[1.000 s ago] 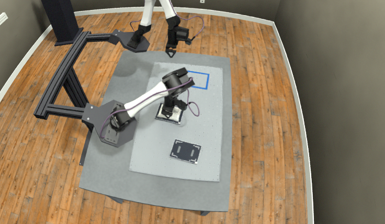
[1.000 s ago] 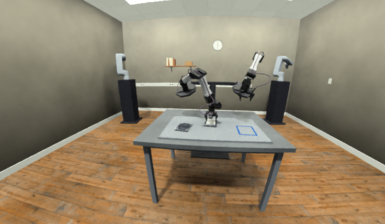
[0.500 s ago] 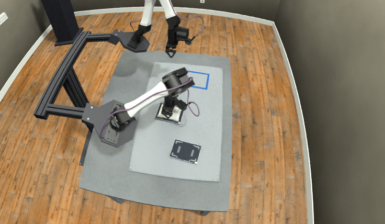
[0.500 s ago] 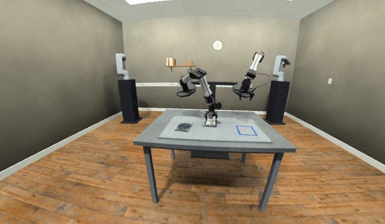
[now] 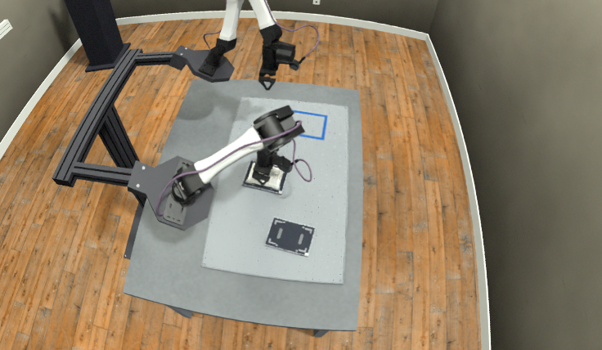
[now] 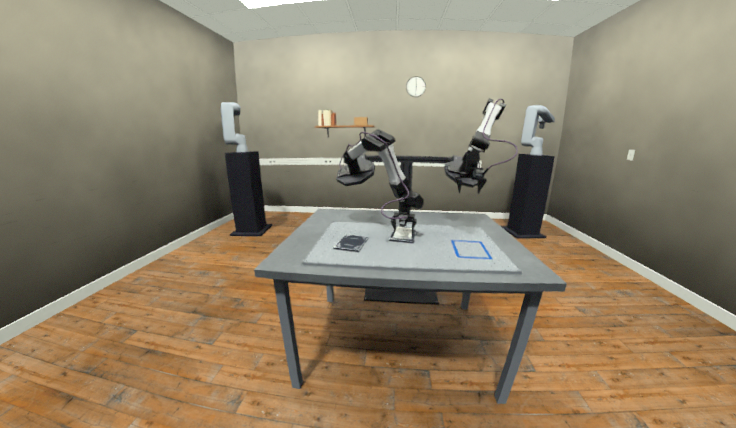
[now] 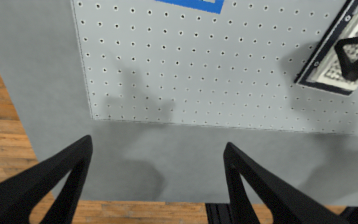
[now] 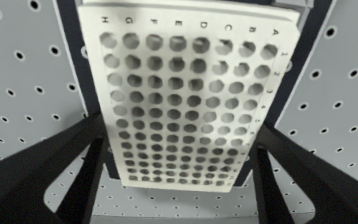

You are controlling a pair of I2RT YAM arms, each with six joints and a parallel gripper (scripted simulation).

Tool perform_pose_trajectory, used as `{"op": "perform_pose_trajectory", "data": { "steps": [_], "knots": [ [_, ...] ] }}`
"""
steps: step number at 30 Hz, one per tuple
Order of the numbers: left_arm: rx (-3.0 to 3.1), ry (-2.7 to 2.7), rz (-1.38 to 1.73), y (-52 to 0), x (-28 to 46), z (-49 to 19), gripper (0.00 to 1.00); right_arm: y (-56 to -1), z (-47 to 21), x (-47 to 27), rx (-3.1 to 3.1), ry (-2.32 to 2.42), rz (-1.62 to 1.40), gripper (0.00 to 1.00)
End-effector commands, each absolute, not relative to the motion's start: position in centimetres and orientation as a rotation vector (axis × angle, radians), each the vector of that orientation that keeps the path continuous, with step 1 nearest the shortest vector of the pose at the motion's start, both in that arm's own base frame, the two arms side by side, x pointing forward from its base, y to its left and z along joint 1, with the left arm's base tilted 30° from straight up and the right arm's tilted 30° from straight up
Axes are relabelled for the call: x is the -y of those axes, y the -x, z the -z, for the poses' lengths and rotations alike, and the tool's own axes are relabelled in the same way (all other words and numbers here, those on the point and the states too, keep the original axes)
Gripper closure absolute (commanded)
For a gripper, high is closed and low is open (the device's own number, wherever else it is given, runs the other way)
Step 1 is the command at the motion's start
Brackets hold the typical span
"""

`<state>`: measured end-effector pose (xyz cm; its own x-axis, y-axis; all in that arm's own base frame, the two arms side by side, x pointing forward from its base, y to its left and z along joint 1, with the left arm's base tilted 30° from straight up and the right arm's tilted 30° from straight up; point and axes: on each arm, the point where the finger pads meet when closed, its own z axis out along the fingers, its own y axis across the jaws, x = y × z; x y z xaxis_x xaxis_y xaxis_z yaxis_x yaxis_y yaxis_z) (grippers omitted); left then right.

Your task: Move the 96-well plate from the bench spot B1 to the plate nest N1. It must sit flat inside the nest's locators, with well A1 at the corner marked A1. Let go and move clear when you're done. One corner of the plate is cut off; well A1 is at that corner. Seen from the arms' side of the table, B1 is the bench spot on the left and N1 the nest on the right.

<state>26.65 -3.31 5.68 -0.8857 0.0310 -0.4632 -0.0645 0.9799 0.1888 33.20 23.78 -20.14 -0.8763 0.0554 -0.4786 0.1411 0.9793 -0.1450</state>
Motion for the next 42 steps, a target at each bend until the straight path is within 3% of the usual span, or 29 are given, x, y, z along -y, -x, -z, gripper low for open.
{"op": "perform_pose_trajectory", "data": {
  "steps": [1,27,42],
  "knots": [
    [-2.643,0.021,-0.272,-26.7,3.3,-5.9,0.0,-33.0,21.3,-22.7,-2.656,-0.141,0.264,1.0],
    [-2.643,0.021,-0.272,-26.7,3.3,-5.9,0.0,-32.2,21.3,-22.6,-2.668,-0.124,0.286,1.0],
    [-2.643,0.021,-0.272,-26.7,3.3,-5.9,0.0,-31.8,17.4,-24.8,-2.629,-0.121,0.232,1.0]
  ]
}}
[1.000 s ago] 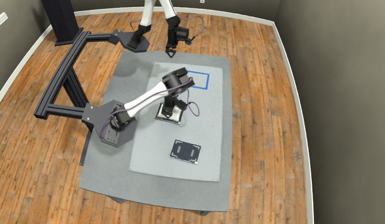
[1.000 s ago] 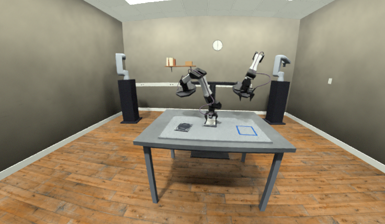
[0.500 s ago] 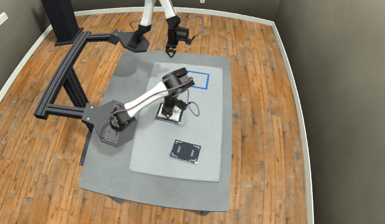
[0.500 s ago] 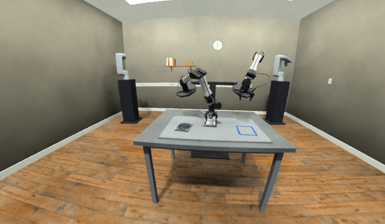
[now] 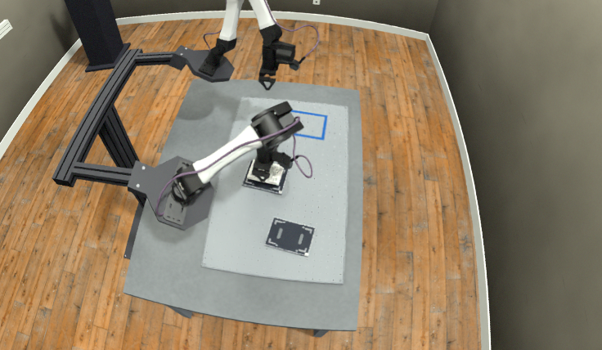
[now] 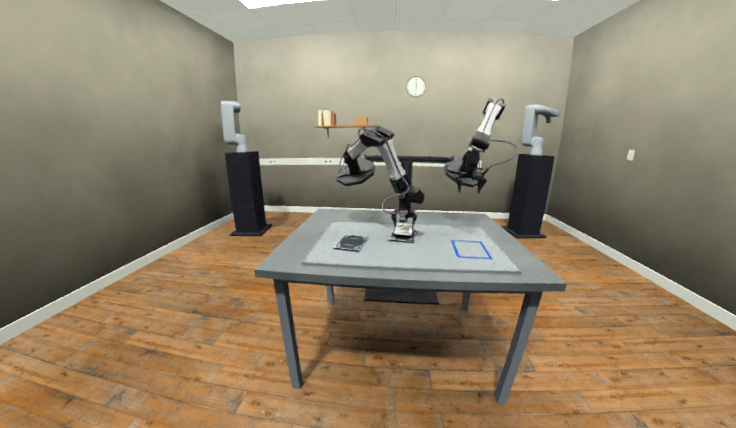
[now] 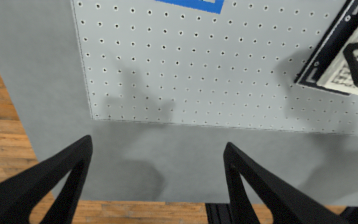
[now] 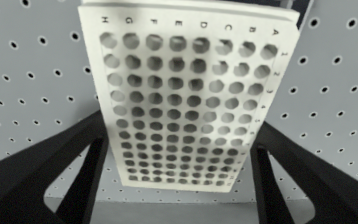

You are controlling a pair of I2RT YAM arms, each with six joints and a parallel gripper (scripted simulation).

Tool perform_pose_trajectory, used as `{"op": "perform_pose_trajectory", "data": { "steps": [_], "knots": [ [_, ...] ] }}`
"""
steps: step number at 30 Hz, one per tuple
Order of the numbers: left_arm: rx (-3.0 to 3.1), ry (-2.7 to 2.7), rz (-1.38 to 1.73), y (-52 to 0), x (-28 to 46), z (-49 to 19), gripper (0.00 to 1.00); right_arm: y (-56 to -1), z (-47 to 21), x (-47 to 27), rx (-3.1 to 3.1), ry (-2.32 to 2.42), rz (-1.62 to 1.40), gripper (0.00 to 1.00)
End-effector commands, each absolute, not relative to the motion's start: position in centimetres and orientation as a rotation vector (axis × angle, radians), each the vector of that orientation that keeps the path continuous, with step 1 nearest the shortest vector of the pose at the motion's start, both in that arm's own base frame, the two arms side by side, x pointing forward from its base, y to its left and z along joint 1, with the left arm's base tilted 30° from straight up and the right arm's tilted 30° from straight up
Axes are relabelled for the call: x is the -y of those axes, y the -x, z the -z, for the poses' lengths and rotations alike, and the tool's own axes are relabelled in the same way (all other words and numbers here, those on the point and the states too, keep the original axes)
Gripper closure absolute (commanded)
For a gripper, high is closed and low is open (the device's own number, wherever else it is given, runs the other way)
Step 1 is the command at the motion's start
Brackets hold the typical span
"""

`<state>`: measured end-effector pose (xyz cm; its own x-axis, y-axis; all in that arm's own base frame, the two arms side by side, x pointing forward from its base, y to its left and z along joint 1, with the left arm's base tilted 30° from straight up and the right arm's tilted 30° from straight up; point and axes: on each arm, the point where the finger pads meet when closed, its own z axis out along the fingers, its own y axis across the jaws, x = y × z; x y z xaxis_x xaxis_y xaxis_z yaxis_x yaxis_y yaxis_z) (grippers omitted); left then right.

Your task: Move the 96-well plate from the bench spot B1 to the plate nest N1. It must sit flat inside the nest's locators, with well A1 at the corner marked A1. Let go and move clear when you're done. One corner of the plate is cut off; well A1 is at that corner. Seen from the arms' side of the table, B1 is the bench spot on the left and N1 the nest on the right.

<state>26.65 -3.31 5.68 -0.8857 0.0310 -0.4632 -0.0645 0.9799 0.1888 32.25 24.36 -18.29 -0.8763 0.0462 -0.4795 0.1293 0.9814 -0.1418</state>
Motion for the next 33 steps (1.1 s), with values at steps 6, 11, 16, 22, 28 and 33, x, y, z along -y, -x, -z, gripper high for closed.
{"op": "perform_pose_trajectory", "data": {
  "steps": [6,11,16,22,28,33],
  "knots": [
    [-2.643,0.021,-0.272,-26.7,3.3,-5.9,0.0,-31.2,16.5,-25.1,-2.63,-0.118,0.23,1.0],
    [-2.643,0.021,-0.272,-26.7,3.3,-5.9,0.0,-30.8,15.8,-25.2,-2.63,-0.119,0.231,1.0],
    [-2.643,0.021,-0.272,-26.7,3.3,-5.9,0.0,-30.5,15.2,-25.3,-2.63,-0.118,0.231,1.0],
    [-2.643,0.021,-0.272,-26.7,3.3,-5.9,0.0,-30.1,14.5,-25.4,-2.631,-0.118,0.23,1.0],
    [-2.643,0.021,-0.272,-26.7,3.3,-5.9,0.0,-29.6,13.7,-25.6,-2.63,-0.118,0.231,1.0],
    [-2.643,0.021,-0.272,-26.7,3.3,-5.9,0.0,-29.3,13.1,-25.7,-2.631,-0.118,0.231,1.0]
  ]
}}
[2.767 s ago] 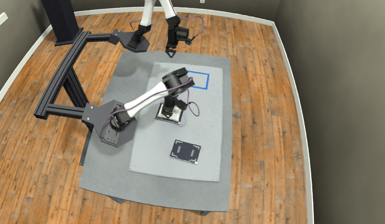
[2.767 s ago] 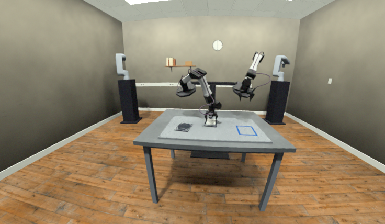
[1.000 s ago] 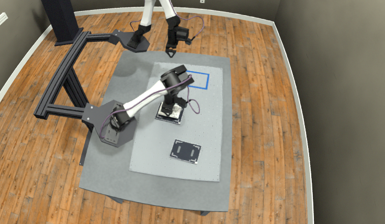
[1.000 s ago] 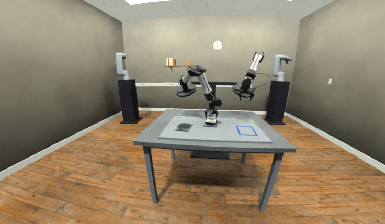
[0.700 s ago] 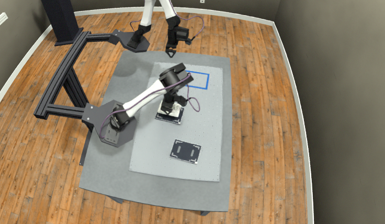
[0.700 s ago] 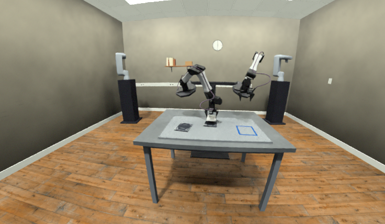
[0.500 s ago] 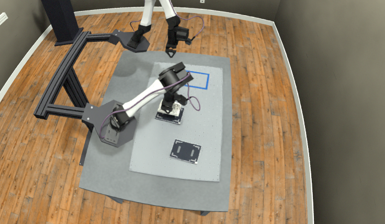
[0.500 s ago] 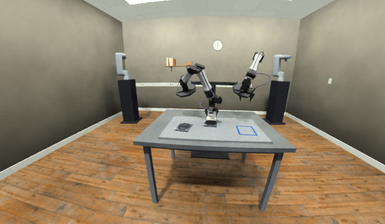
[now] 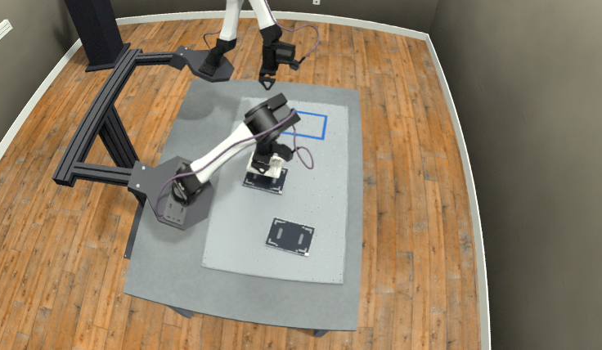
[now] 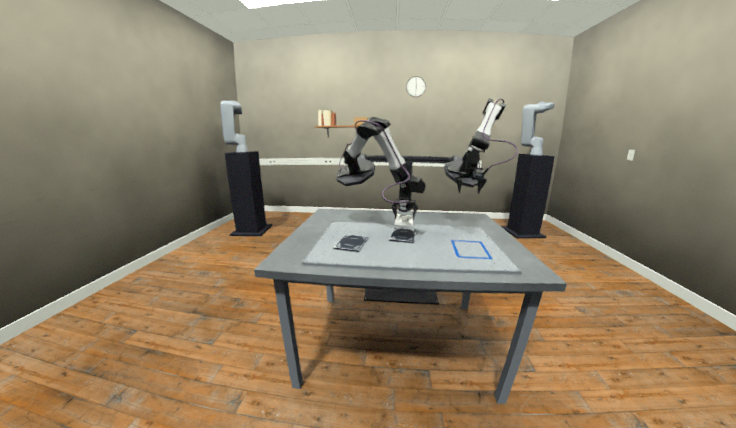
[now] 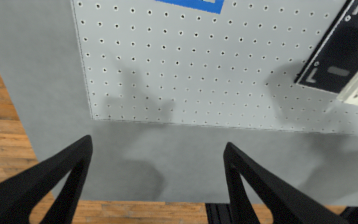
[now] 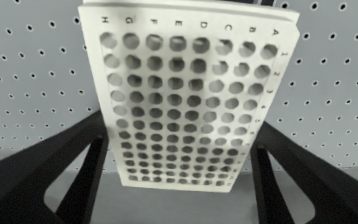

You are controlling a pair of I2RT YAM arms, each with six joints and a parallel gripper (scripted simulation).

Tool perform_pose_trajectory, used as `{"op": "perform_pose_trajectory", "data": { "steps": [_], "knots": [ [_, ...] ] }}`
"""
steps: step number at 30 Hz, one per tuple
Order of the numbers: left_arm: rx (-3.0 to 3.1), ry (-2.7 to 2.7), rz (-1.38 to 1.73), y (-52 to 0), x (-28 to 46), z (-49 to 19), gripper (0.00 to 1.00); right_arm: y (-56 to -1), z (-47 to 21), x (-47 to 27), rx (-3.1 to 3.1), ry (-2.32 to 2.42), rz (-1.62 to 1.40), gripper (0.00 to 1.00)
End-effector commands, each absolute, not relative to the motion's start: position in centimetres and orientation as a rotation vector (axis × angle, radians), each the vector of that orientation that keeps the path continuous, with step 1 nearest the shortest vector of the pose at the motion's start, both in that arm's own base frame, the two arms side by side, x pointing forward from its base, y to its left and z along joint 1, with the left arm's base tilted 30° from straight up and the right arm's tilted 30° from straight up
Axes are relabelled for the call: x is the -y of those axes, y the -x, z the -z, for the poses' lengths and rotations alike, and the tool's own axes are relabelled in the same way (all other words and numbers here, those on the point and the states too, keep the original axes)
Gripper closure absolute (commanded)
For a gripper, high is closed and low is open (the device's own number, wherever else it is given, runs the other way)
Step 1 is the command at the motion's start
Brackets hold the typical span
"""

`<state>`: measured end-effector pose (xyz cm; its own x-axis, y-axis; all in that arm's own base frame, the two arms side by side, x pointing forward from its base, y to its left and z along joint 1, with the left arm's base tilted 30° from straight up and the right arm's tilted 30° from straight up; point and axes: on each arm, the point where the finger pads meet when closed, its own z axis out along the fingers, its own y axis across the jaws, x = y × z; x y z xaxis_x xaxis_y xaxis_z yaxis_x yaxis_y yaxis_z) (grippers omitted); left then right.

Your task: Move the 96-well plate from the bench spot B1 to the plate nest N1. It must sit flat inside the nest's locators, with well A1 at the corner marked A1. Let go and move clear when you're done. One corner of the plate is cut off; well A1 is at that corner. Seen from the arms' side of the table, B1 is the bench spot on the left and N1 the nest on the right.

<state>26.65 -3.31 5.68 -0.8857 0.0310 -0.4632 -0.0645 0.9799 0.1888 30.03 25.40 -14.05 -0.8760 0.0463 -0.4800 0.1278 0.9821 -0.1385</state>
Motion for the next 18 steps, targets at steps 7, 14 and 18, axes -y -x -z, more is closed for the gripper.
{"op": "perform_pose_trajectory", "data": {
  "steps": [7,14,18],
  "knots": [
    [-2.643,0.021,-0.272,-26.7,3.3,-5.9,0.0,-29.2,12.3,-26.2,-2.628,-0.121,0.219,1.0],
    [-2.643,0.021,-0.272,-26.7,3.3,-5.9,0.0,-29.5,13.2,-25.4,-2.638,-0.133,0.237,1.0],
    [-2.643,0.021,-0.272,-26.7,3.3,-5.9,0.0,-29.5,13.2,-25.4,-2.638,-0.133,0.237,1.0]
  ]
}}
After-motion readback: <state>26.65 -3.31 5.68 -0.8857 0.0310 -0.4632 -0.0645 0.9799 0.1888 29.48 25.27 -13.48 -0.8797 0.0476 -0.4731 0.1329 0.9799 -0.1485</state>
